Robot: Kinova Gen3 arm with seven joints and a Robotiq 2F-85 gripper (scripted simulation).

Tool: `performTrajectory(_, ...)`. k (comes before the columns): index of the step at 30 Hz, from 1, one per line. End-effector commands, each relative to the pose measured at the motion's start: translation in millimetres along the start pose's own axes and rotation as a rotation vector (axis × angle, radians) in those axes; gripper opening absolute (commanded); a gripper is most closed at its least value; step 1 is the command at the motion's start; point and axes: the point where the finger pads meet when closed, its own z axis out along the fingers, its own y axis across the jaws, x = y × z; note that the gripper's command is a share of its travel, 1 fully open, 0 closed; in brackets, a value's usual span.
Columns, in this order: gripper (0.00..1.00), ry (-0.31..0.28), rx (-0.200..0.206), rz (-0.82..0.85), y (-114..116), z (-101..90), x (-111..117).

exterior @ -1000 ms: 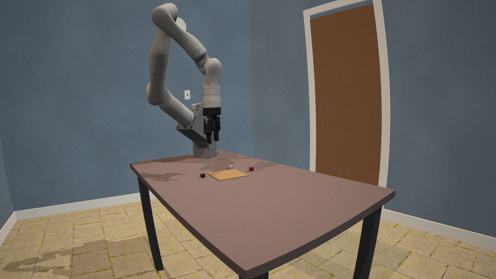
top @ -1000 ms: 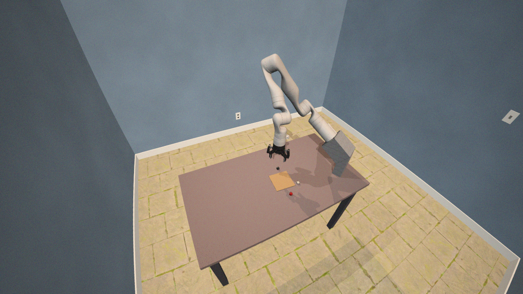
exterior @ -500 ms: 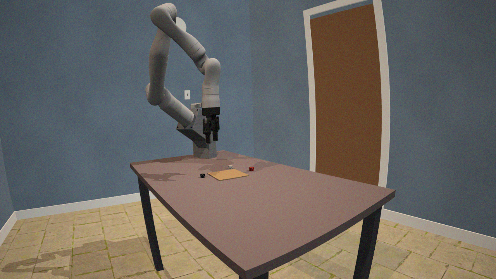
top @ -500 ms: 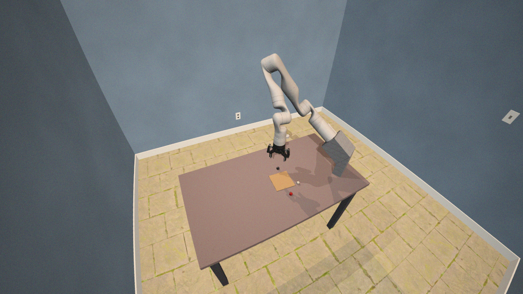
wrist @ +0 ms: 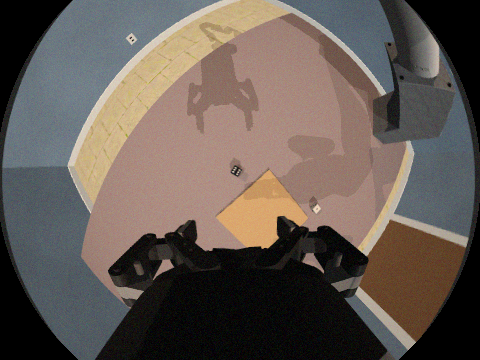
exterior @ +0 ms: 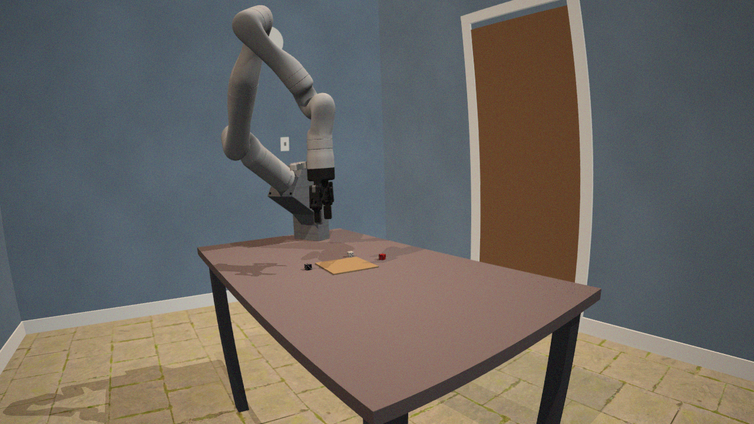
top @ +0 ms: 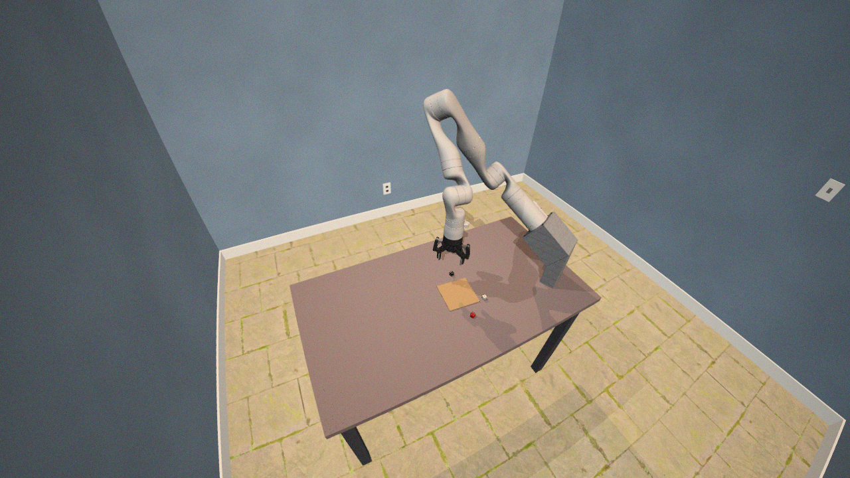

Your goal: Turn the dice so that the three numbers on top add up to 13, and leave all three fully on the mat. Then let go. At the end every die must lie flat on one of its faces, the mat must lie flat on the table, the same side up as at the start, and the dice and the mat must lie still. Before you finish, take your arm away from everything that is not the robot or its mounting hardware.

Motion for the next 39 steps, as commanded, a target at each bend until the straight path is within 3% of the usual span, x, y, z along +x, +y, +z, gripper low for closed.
performTrajectory(1,1.00,0.011,0.006,0.005,-2,16.7,4)
performTrajectory(9,1.00,0.011,0.006,0.005,-3,55.8,6)
performTrajectory(11,1.00,0.011,0.006,0.005,-3,55.8,6)
performTrajectory(20,1.00,0.011,0.006,0.005,-5,89.4,7)
performTrajectory(39,1.00,0.011,0.006,0.005,-5,98.8,7)
